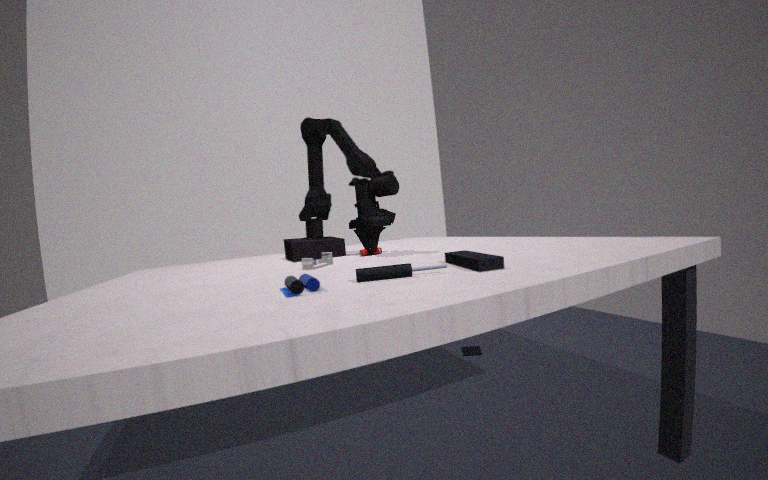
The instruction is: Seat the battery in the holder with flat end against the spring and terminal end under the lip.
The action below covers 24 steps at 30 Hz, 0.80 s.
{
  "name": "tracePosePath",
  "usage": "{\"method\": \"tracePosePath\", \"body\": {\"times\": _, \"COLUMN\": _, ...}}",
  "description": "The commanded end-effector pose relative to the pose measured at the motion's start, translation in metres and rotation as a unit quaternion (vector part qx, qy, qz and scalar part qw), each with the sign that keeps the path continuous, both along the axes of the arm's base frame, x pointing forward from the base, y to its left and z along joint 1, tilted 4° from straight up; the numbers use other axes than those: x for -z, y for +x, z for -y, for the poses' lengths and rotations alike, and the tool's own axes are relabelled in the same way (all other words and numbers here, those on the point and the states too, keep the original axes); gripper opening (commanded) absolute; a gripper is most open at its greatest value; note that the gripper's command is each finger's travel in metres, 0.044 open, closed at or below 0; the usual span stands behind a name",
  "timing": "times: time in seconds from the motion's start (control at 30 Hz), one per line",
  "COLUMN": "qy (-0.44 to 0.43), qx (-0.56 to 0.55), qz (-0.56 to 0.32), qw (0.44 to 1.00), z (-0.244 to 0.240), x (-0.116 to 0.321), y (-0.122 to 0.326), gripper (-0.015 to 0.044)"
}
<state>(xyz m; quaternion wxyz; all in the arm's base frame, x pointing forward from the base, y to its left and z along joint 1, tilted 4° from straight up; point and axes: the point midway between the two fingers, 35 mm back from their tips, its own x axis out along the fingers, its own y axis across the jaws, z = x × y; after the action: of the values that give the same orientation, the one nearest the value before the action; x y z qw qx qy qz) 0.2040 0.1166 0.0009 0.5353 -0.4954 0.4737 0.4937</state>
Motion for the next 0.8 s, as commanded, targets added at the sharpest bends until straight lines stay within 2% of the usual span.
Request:
{"method": "tracePosePath", "body": {"times": 0.0, "qy": -0.004, "qx": -0.002, "qz": 0.000, "qw": 1.000, "z": 0.001, "x": 0.006, "y": 0.000, "gripper": 0.0222}}
{"method": "tracePosePath", "body": {"times": 0.07, "qy": -0.004, "qx": -0.002, "qz": 0.000, "qw": 1.000, "z": 0.001, "x": 0.007, "y": -0.001, "gripper": 0.0222}}
{"method": "tracePosePath", "body": {"times": 0.23, "qy": -0.004, "qx": -0.002, "qz": 0.000, "qw": 1.000, "z": 0.001, "x": 0.007, "y": -0.001, "gripper": 0.0091}}
{"method": "tracePosePath", "body": {"times": 0.4, "qy": -0.004, "qx": -0.002, "qz": 0.000, "qw": 1.000, "z": 0.001, "x": 0.007, "y": -0.001, "gripper": 0.0060}}
{"method": "tracePosePath", "body": {"times": 0.53, "qy": -0.004, "qx": -0.002, "qz": 0.000, "qw": 1.000, "z": 0.001, "x": 0.006, "y": 0.000, "gripper": 0.0060}}
{"method": "tracePosePath", "body": {"times": 0.77, "qy": -0.004, "qx": -0.002, "qz": 0.000, "qw": 1.000, "z": 0.004, "x": -0.042, "y": -0.003, "gripper": 0.0060}}
